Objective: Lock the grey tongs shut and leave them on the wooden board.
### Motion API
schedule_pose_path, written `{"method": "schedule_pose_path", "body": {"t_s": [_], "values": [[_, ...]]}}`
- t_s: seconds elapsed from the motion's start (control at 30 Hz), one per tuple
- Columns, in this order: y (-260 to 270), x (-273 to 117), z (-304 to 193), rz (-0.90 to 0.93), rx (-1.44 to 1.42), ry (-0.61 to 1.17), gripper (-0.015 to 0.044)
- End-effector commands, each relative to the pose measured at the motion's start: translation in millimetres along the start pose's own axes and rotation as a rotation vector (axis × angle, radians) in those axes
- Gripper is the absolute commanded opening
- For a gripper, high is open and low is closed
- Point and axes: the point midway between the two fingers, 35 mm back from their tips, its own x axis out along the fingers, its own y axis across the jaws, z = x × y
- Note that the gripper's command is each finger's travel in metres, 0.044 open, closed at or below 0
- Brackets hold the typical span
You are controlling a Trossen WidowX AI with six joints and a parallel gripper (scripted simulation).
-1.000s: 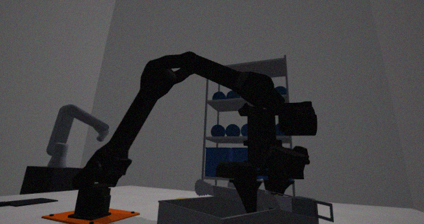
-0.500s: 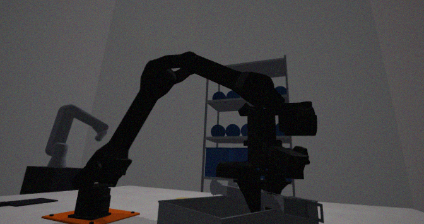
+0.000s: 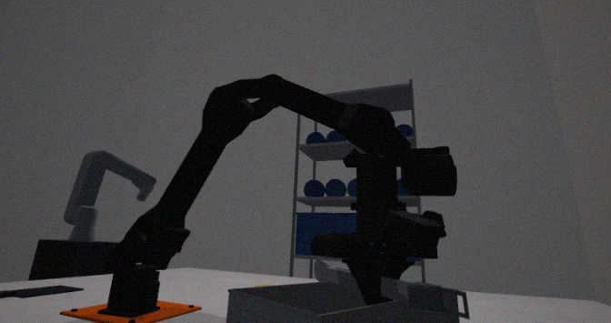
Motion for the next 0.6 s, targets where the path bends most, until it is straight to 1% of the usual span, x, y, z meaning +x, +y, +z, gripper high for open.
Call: {"method": "schedule_pose_path", "body": {"t_s": [0.0, 0.1, 0.3, 0.47, 0.57], "values": [[0.5, -0.4, 0.2, 0.002, 0.0, -0.001, 0.0035], [0.5, -0.4, 0.2, 0.002, 0.0, -0.001, 0.0015], [0.5, -0.4, 0.2, 0.002, 0.0, -0.001, -0.0143], [0.8, -2.4, 0.6, 0.002, 0.0, -0.002, -0.015], [2.9, -19.1, 3.1, 0.004, -0.001, -0.003, -0.015]]}}
